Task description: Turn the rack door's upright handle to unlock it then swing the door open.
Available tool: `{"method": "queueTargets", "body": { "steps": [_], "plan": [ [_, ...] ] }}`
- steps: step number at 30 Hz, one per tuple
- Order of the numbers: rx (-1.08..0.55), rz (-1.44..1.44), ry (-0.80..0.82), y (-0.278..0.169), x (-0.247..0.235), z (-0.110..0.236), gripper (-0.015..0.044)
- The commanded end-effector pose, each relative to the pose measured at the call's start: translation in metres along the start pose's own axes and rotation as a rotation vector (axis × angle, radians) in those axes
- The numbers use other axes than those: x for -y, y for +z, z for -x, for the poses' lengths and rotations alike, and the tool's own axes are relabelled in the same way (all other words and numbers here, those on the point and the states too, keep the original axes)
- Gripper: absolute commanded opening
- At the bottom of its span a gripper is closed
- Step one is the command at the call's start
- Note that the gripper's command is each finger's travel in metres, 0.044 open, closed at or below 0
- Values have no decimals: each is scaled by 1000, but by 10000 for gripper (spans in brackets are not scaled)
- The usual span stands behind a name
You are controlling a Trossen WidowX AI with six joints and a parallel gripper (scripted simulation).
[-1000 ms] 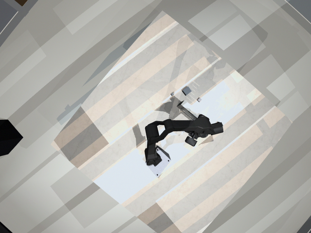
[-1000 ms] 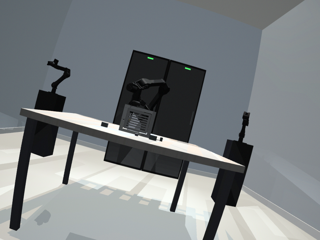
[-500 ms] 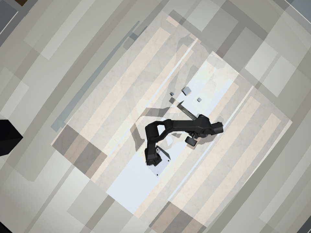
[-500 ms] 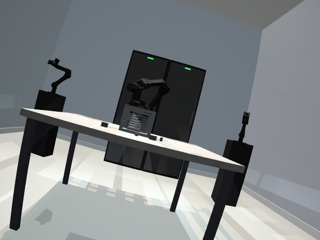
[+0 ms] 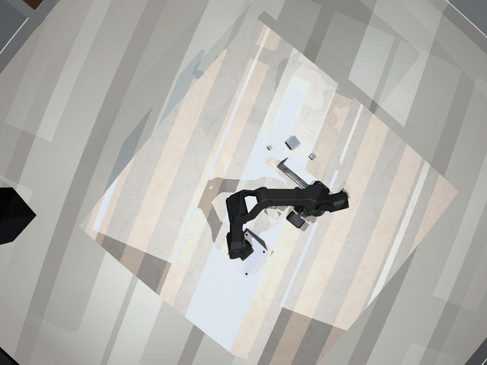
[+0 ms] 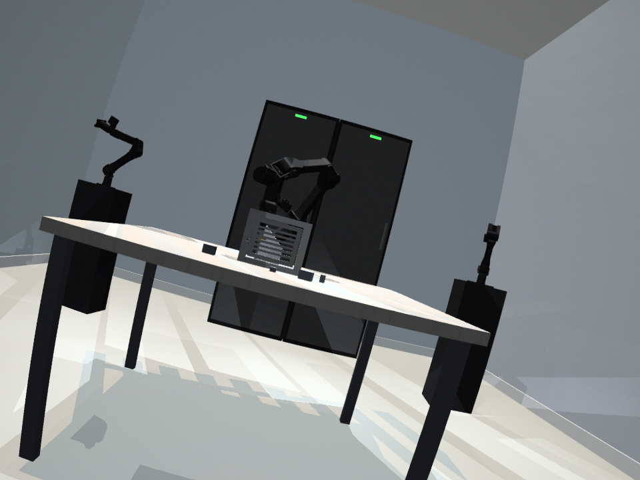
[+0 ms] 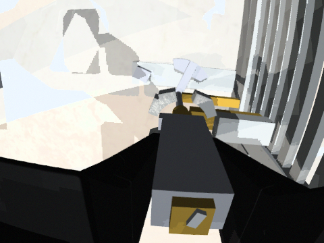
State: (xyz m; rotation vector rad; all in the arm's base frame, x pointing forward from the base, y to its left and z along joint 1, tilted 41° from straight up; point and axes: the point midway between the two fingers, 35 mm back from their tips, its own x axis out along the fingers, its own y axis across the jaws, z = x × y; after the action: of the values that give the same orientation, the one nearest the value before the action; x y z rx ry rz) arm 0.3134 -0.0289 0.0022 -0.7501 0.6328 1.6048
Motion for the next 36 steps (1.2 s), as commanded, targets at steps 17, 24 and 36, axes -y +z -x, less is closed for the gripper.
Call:
{"method": "queueTargets", "body": {
  "steps": [17,24,36],
  "plan": [
    [5,-423,8,18,-32,0,18],
    [5,-564,10,29,-46,0,18],
    [4,-776,12,52,-66,0,18]
  ]
}}
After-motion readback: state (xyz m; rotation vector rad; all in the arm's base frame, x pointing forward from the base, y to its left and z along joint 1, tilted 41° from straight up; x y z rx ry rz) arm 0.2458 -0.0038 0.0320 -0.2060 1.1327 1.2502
